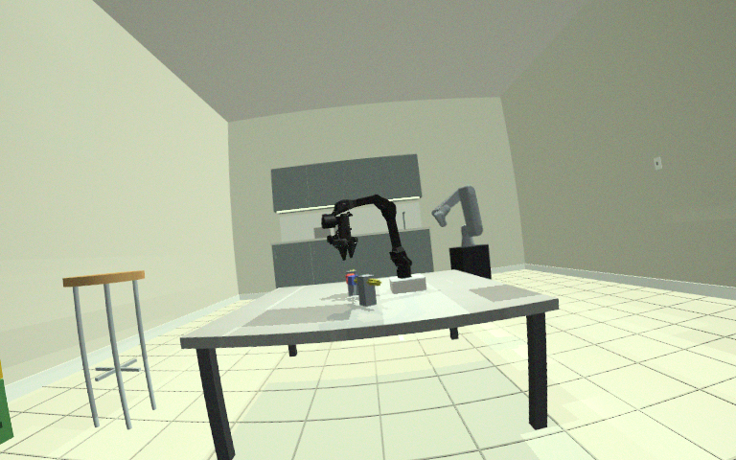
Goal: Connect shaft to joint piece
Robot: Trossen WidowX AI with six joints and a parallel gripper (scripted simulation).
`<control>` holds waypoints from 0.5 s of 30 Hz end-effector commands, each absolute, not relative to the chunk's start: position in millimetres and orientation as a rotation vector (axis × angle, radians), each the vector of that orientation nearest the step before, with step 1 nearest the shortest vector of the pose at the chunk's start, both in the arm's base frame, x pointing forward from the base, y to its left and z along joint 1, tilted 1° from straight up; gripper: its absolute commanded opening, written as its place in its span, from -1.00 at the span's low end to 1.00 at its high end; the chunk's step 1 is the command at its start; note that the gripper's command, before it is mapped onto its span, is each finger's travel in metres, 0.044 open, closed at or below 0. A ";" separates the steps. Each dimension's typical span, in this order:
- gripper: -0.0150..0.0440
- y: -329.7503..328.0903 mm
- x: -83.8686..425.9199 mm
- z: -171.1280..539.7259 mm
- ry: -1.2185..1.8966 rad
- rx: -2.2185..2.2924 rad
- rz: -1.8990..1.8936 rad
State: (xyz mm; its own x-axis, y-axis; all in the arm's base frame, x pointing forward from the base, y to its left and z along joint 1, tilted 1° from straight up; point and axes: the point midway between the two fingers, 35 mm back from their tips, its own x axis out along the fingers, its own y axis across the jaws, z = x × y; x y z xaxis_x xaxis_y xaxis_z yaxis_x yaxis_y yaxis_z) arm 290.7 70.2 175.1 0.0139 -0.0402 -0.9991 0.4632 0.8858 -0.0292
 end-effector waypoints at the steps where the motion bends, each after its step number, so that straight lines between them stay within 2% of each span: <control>1: 1.00 68.8 288.0 191.0 1.521 0.264 -0.280; 7: 1.00 67.2 283.6 206.8 1.532 0.138 -0.122; 15: 1.00 67.1 284.1 203.7 1.537 0.142 -0.138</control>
State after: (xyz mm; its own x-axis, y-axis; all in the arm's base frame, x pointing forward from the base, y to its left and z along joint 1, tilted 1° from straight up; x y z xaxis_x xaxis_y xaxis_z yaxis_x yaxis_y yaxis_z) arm 284.1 67.0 204.1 0.0303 0.0005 -0.9995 0.1745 0.9846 0.0057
